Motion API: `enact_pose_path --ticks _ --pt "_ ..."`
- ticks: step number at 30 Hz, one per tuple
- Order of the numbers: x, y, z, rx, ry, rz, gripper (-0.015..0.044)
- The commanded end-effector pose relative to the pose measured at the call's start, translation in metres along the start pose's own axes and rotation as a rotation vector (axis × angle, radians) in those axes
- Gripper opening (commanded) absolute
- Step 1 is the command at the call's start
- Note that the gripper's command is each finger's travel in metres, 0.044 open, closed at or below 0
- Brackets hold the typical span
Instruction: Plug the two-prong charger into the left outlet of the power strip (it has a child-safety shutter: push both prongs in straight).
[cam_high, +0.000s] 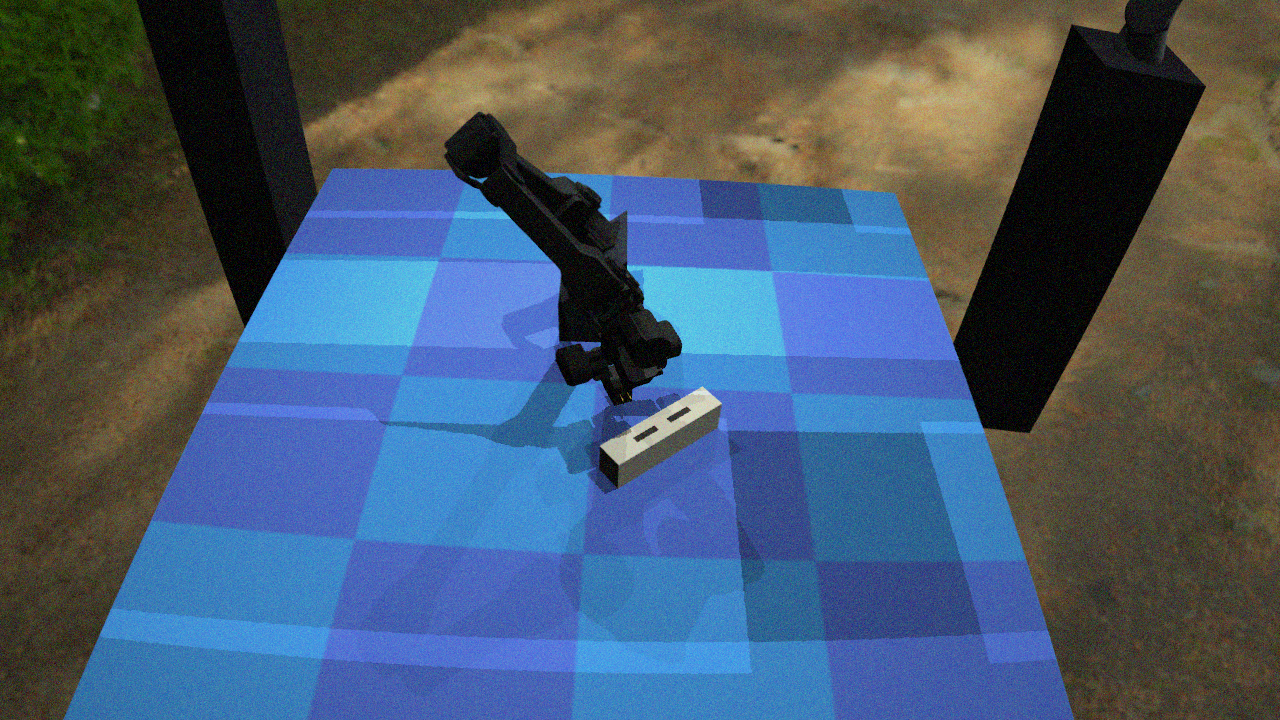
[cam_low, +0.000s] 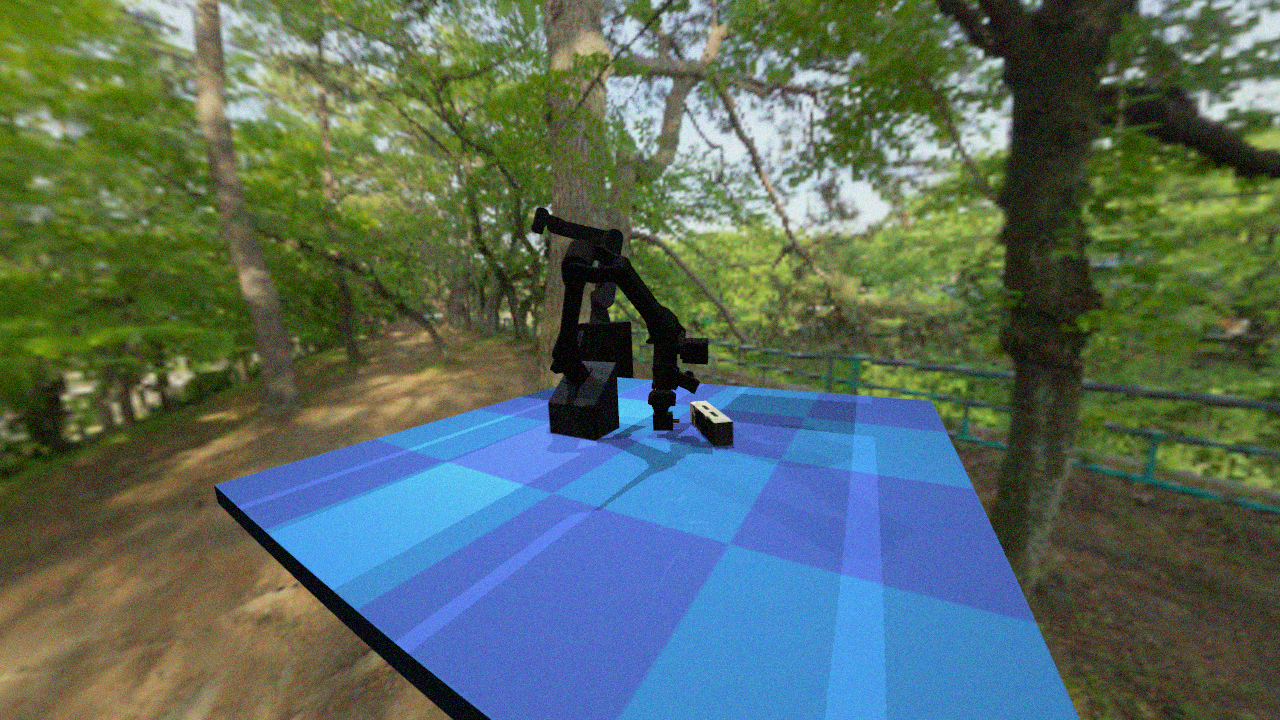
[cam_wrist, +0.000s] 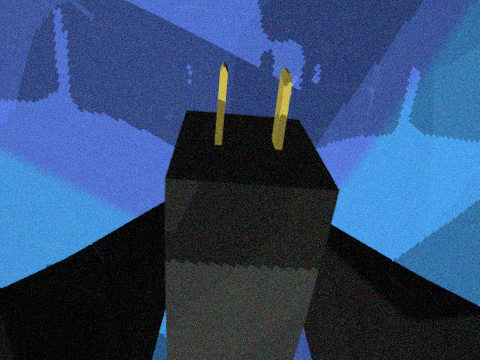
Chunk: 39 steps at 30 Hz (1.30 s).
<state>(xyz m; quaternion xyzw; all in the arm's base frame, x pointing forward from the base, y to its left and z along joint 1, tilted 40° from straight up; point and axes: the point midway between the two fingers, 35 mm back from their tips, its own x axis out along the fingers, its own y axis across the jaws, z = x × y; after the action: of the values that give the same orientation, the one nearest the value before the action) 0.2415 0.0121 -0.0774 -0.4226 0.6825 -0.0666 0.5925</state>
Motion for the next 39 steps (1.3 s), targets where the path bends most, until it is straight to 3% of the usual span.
enact_pose_path --ticks 1,39 --pt "0.003 0.008 -0.003 -0.083 0.001 -0.007 0.0" --pt "0.007 0.031 0.025 -0.238 0.004 -0.018 0.0"
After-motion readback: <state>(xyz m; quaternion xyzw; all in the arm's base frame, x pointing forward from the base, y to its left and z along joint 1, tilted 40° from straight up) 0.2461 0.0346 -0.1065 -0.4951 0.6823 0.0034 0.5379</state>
